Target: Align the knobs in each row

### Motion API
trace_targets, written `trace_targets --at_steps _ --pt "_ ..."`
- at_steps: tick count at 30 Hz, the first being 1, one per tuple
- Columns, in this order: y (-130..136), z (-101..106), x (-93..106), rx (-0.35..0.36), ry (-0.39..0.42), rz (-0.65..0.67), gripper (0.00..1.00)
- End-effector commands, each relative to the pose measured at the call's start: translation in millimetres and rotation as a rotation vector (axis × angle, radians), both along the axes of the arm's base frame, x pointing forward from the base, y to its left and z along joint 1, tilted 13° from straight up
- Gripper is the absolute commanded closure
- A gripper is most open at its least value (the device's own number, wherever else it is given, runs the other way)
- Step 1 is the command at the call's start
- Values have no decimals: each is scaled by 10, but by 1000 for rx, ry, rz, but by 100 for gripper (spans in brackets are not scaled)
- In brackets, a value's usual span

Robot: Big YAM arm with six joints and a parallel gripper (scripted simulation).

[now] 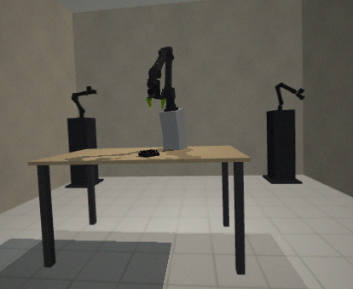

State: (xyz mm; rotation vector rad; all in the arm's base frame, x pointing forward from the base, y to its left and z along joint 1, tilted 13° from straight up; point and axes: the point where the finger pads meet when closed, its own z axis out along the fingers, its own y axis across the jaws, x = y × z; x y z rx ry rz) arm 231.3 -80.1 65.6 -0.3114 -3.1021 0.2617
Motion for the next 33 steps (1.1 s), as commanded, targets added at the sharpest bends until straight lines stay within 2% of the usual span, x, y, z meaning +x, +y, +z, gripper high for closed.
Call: trace_targets --at_steps 1,3,8,16,18,20,28,30,33 --pt "-103 35 302 -9 -59 -60 0" --pt "-168 -132 542 2 -88 -109 0" --pt "-266 -408 864 20 -129 -180 0" --pt "-450 -1023 1366 55 -202 -309 0" --pt "-450 -1023 1366 55 -202 -309 0" --pt "-522 -1310 1529 70 -231 -361 0" --pt "-675 -2054 1804 110 -299 -484 0" --pt "-701 -2208 1838 118 -312 -508 0" --pt "-720 -2333 1859 124 -322 -528 0"
